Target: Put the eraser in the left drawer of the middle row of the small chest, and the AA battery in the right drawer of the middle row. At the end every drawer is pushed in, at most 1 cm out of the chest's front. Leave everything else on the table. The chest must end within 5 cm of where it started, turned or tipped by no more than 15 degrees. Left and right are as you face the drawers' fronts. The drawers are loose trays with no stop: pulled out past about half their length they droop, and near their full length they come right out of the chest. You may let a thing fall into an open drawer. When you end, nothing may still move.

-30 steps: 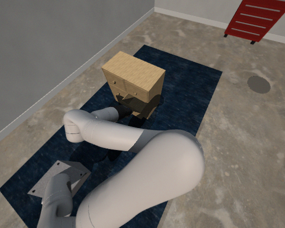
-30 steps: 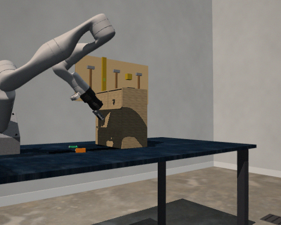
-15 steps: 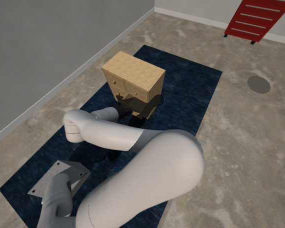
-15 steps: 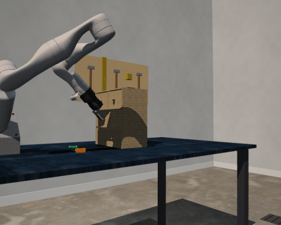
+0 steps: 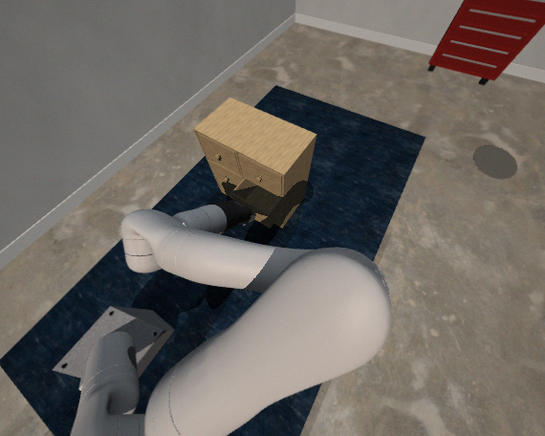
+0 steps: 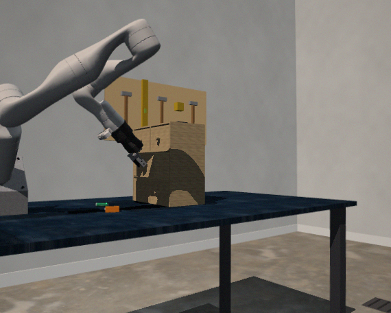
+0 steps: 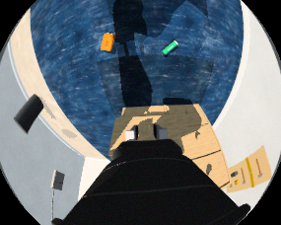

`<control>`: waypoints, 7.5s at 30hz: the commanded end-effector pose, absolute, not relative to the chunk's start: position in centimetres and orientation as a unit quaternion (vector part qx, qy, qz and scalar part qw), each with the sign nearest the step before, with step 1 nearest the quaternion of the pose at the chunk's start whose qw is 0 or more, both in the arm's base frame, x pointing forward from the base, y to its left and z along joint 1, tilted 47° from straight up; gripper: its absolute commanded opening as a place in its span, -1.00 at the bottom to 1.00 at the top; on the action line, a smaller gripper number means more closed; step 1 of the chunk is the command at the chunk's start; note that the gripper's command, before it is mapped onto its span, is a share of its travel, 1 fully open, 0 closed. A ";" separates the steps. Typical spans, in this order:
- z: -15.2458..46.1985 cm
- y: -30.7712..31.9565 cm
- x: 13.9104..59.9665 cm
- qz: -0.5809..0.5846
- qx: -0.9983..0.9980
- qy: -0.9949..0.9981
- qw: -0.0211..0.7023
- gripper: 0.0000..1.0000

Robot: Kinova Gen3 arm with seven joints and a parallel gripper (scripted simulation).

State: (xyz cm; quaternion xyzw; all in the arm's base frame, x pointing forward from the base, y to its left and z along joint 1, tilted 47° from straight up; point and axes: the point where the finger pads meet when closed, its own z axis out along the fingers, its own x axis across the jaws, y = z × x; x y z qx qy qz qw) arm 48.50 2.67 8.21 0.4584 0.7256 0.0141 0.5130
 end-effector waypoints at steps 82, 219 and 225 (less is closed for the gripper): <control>9.8 3.6 38.0 0.001 0.468 0.726 0.504 0.34; 16.2 9.9 30.7 -0.263 0.619 0.676 0.299 0.34; 16.2 9.9 30.7 -0.264 0.620 0.676 0.299 0.34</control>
